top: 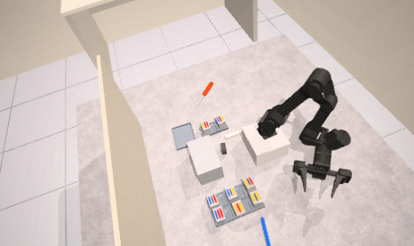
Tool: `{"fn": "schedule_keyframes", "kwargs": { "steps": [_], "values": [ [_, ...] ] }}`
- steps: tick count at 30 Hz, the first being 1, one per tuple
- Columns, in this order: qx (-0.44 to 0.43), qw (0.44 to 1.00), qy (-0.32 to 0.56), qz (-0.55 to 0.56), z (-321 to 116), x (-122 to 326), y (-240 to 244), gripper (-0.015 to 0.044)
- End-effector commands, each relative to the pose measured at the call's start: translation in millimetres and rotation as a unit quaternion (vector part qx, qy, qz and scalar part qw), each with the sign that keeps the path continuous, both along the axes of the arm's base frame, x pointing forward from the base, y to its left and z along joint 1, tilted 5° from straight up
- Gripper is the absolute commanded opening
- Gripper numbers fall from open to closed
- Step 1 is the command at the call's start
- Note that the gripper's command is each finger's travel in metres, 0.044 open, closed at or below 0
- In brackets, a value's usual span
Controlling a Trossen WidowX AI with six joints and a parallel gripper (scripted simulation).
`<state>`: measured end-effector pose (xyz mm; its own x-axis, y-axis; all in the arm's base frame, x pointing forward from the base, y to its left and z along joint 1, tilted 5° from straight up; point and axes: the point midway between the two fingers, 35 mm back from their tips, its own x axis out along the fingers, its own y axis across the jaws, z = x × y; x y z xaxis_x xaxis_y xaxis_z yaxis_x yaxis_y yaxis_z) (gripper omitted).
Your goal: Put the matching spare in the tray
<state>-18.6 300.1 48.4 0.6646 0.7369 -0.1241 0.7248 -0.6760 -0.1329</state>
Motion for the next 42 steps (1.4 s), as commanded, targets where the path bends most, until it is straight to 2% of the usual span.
{"fn": "schedule_keyframes", "kwargs": {
  "steps": [1, 8, 16, 20, 25, 33, 36, 42],
  "values": [
    [0.0, 1.0, 0.0, 0.0, 0.0, 0.0, 0.0, 0.0426],
    [0.004, 1.0, 0.01, -0.008, -0.2, 7.2, 2.9, 0.044],
    [0.037, 0.989, 0.11, -0.092, -12.8, 61.3, 39.8, 0.044],
    [0.077, 0.965, 0.189, -0.166, -16.7, 112.9, 57.5, 0.044],
    [0.134, 0.912, 0.282, -0.267, -20.6, 184.1, 63.0, 0.044],
    [0.188, 0.83, 0.363, -0.38, -21.1, 266.4, 42.1, 0.044],
    [0.219, 0.784, 0.395, -0.426, -21.0, 294.4, 28.4, 0.044],
    [0.307, 0.653, 0.444, -0.532, -14.2, 354.2, -22.8, 0.044]
  ]
}}
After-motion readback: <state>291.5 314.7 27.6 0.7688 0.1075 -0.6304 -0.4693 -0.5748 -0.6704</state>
